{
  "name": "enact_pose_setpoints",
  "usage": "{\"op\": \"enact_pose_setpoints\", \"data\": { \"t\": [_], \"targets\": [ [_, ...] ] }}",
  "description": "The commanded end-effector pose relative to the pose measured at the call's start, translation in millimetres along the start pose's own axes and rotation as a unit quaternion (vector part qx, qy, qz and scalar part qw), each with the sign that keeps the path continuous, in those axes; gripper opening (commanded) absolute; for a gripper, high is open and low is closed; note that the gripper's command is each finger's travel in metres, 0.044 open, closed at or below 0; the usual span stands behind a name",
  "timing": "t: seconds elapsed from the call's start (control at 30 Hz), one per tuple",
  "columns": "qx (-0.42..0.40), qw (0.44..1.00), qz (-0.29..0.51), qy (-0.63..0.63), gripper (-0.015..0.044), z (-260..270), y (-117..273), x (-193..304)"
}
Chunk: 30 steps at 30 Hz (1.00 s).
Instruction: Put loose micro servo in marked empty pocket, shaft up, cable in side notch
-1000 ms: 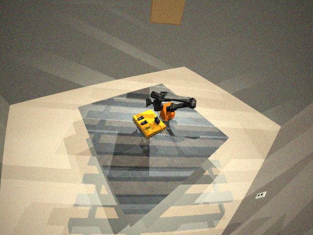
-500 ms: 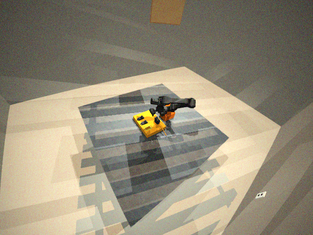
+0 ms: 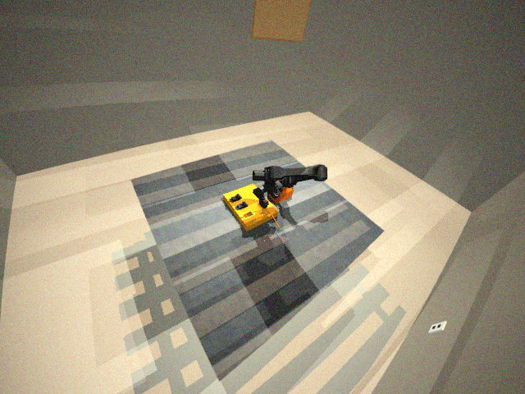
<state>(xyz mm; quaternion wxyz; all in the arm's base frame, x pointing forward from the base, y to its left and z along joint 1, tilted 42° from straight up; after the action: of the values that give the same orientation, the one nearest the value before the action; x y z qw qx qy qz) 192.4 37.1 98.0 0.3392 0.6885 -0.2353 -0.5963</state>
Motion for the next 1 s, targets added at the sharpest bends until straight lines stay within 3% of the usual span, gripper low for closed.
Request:
{"op": "enact_pose_setpoints", "data": {
  "t": [0.0,0.6,0.97],
  "targets": [
    [-0.002,1.000,-0.004,-0.003,0.0440,1,-13,-1],
    [-0.002,1.000,-0.004,-0.003,0.0440,1,-34,-1],
    [-0.002,1.000,-0.004,-0.003,0.0151,1,-34,-1]
  ]
}}
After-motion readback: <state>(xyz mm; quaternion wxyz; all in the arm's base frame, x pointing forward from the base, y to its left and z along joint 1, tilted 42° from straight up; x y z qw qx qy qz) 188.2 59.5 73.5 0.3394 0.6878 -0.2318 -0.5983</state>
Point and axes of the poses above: the point midway between the two fingers, 35 mm back from their tips, its own y axis back along the fingers, its own z axis across the jaws, x = y × z, the point moved 3 cm from there along y, back along the fingers, and after that the axes turned 2 degrees about y, right-handed, at the moved point
